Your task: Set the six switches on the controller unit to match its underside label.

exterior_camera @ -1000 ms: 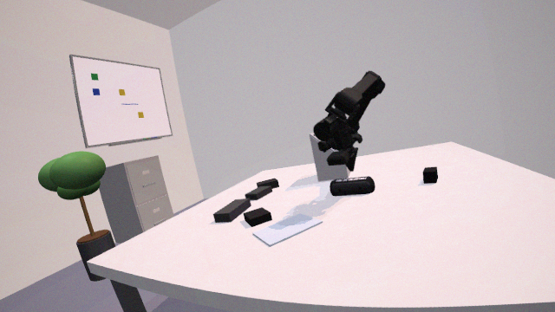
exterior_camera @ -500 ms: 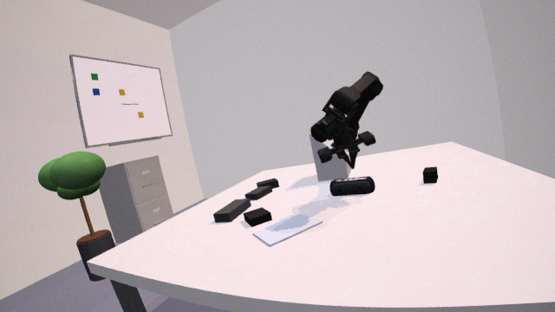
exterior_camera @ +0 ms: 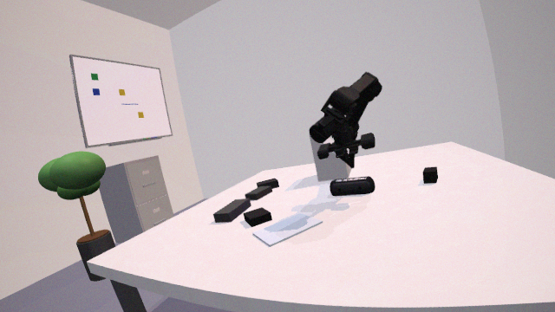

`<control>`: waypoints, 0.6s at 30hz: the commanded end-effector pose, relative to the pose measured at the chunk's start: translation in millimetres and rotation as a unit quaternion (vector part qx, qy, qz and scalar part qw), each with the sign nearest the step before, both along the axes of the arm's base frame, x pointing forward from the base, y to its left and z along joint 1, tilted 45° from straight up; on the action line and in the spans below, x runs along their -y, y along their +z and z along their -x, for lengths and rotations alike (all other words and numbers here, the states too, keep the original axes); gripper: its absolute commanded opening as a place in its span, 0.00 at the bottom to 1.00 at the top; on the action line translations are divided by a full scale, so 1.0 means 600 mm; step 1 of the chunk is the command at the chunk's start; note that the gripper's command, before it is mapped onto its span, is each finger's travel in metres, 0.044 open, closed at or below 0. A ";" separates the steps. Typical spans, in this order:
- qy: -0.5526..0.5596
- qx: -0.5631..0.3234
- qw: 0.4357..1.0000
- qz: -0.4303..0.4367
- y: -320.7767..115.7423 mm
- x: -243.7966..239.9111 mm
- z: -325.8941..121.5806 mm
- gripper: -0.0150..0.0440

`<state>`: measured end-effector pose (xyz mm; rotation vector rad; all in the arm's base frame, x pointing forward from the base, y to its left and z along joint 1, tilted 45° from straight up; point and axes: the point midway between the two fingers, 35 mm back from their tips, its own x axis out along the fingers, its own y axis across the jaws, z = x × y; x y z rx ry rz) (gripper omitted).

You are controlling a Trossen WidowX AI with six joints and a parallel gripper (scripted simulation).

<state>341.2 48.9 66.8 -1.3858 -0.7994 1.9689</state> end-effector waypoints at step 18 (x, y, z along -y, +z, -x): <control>0.138 0.194 0.970 -0.053 0.002 -0.006 0.002 0.70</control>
